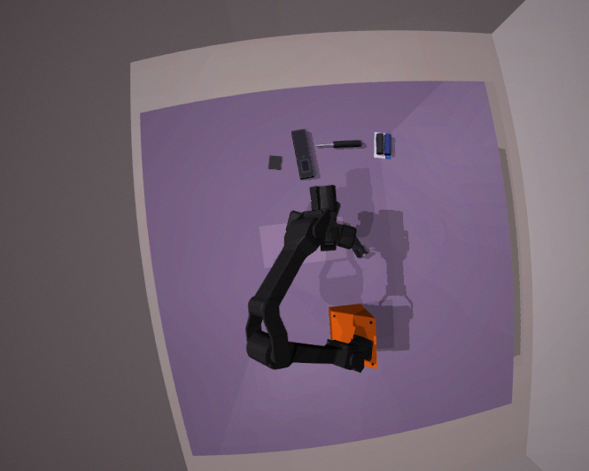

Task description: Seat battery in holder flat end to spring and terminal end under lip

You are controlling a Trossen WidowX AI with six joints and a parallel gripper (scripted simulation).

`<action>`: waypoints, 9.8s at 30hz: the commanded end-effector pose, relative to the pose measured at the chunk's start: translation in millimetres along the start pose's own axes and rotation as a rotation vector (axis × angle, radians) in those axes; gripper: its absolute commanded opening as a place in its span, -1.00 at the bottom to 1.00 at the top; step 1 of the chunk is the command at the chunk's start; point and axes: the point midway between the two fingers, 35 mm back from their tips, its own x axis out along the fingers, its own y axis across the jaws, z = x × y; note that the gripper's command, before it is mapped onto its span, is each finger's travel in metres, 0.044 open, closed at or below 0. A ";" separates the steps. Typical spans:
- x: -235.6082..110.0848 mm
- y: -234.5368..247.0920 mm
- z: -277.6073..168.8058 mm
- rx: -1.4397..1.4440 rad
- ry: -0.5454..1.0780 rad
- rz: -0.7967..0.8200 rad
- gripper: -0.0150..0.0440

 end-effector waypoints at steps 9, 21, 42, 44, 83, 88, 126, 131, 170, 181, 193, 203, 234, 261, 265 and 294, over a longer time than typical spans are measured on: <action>24.3 -2.4 -2.9 0.010 0.015 -0.001 0.32; 41.3 -2.0 -4.0 0.013 0.016 0.003 0.32; 16.5 -2.3 -2.3 0.013 0.014 0.001 -0.23; -2.0 -2.4 -2.5 0.013 0.014 0.001 -0.23; -33.1 -111.1 -2.6 1.921 -0.020 -0.020 -0.23; -36.0 -125.2 -5.8 2.196 -0.030 -0.015 -0.23; 7.6 -132.3 -9.6 2.275 -0.196 -0.378 -0.23; 10.4 -131.1 -8.5 2.268 -0.217 -0.427 -0.23; 22.5 -117.2 2.7 2.232 -0.294 -0.608 -0.23; 22.9 -111.7 7.6 2.231 -0.296 -0.612 -0.23; 23.7 -109.6 10.1 2.235 -0.290 -0.598 -0.23; 26.3 -112.6 10.3 2.251 -0.265 -0.531 -0.23; 32.1 -119.8 7.3 2.294 -0.182 -0.333 -0.23; 34.7 -123.2 1.7 2.311 -0.118 -0.169 -0.23; 35.0 -123.6 0.9 2.312 -0.109 -0.144 -0.23; 35.8 -127.1 -3.8 2.313 -0.039 0.049 -0.23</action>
